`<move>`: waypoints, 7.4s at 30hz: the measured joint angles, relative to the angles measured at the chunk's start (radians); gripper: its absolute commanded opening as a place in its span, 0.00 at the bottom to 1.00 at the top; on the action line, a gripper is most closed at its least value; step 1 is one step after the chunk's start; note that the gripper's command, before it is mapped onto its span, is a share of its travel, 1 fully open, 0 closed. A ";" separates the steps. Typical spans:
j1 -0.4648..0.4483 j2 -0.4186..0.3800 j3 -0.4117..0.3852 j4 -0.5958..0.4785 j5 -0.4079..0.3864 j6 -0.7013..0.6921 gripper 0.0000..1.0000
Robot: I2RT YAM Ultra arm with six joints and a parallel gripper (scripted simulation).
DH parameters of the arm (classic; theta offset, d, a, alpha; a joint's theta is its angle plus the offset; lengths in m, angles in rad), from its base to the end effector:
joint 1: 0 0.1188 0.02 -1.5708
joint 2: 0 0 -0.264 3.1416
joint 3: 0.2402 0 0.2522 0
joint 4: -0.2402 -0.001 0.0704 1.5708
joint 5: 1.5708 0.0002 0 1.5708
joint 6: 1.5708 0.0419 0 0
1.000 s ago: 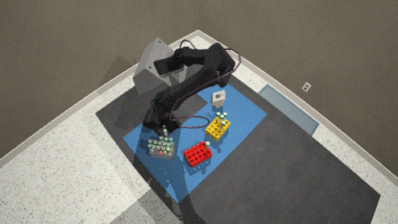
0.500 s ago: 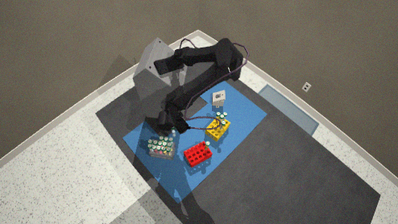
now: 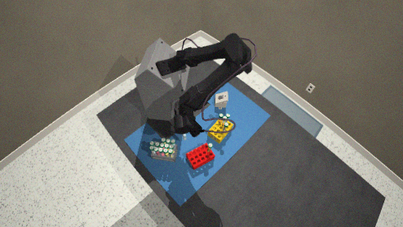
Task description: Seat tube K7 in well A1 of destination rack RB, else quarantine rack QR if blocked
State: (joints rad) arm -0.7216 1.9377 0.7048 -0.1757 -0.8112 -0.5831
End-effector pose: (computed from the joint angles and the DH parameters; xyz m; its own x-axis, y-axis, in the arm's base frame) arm 0.2222 -0.1537 0.0560 -0.8205 0.2170 -0.5288 -0.1016 0.8551 0.5084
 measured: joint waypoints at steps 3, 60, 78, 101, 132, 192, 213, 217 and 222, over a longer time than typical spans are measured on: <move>0.026 -0.030 0.000 -0.003 0.004 0.037 0.00; 0.107 -0.111 0.034 -0.047 0.023 1.097 0.00; 0.009 0.052 0.151 -0.093 0.005 0.991 0.00; 0.036 0.086 0.296 -0.167 0.005 1.010 0.00; 0.043 0.093 0.320 -0.185 0.006 1.015 0.00; 0.070 0.126 0.339 -0.145 0.013 1.060 0.00; 0.083 0.142 0.351 -0.127 0.016 1.079 0.00; 0.087 0.142 0.351 -0.122 0.016 1.082 0.00; 0.088 0.142 0.351 -0.114 0.017 1.086 0.00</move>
State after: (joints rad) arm -0.6334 2.0800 1.0557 -0.2901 -0.7944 0.5030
